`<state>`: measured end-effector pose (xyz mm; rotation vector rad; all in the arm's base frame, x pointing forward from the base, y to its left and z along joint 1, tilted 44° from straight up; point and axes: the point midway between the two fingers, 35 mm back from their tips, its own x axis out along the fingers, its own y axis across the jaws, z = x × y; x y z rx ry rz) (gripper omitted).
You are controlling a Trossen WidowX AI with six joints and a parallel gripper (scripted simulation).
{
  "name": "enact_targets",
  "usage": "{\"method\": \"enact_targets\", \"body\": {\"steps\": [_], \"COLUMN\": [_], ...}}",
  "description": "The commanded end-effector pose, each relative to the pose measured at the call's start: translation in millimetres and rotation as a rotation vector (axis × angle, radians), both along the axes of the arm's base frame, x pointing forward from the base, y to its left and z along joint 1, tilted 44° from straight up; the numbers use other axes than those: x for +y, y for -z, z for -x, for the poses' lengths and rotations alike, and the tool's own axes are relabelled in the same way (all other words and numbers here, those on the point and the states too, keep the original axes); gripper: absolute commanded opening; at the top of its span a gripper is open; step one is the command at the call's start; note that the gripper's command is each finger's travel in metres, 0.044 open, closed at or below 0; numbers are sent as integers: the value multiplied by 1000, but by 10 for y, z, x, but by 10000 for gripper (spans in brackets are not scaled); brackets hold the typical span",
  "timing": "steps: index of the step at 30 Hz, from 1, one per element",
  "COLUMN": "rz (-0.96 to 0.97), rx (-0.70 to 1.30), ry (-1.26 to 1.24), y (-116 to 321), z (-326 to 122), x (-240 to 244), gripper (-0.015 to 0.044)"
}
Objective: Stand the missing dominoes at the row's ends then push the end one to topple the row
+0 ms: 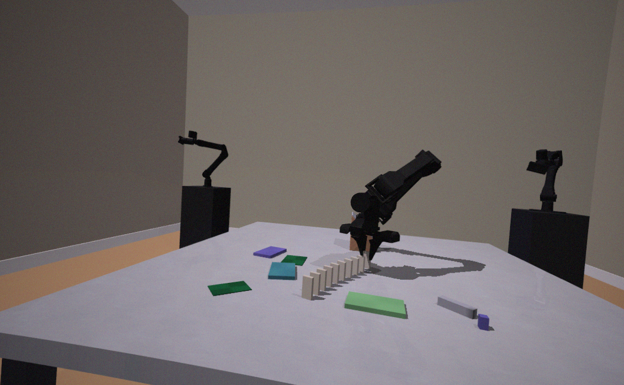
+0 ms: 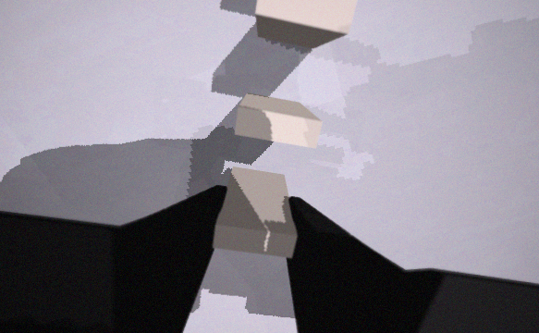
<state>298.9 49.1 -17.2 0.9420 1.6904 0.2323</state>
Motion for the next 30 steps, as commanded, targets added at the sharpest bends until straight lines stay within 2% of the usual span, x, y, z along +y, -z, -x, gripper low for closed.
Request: {"method": "enact_targets", "body": {"steps": [1,7,20,24,30], "rz": [-5,-5,-5,-2,6], "rx": [14,14,14,13,9], "ry": [3,3,3,4,1], "y": [37,37,37,-25,-697], "z": [32,32,32,4,-79], "x": [27,27,27,-44,-703], "gripper": [107,107,440,440,440]}}
